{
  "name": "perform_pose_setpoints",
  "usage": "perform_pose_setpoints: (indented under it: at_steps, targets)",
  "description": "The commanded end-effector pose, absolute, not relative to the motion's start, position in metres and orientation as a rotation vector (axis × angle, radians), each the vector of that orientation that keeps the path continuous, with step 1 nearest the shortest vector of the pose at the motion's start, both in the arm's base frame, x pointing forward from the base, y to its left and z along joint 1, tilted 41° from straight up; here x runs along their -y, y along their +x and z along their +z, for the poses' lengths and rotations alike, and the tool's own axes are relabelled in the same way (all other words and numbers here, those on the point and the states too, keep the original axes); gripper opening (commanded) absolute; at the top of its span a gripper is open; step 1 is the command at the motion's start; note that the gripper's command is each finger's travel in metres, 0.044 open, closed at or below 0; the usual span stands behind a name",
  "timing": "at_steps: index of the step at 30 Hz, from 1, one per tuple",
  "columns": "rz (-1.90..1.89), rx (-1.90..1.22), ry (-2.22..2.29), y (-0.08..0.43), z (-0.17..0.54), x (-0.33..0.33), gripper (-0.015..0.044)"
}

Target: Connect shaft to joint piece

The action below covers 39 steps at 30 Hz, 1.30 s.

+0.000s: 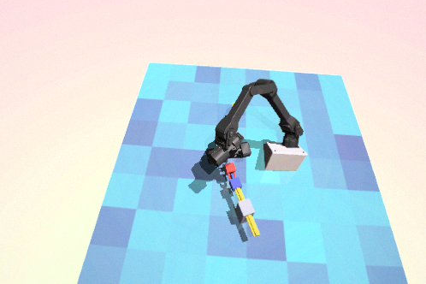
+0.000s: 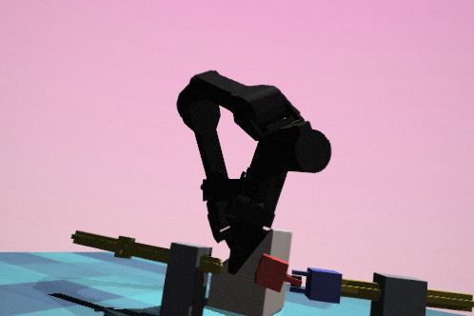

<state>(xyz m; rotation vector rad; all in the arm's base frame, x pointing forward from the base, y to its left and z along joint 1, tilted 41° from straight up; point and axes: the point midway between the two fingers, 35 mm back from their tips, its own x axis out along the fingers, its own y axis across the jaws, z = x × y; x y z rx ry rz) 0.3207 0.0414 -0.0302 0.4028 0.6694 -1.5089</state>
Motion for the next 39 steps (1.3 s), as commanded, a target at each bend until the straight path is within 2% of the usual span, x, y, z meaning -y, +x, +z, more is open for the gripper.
perform_pose_setpoints:
  at_steps: [1,8,28,37,39]
  targets:
    - [-1.509,-0.675,0.403,0.317,-0.045,-0.056,0.044]
    - [-1.509,-0.675,0.403,0.313,-0.057,-0.071,0.044]
    - [-1.51,-0.673,0.402,0.312,-0.076,-0.048,0.044]
    - [-1.51,-0.673,0.402,0.312,-0.076,-0.048,0.0204]
    - [-1.51,-0.673,0.402,0.312,-0.076,-0.048,0.0182]
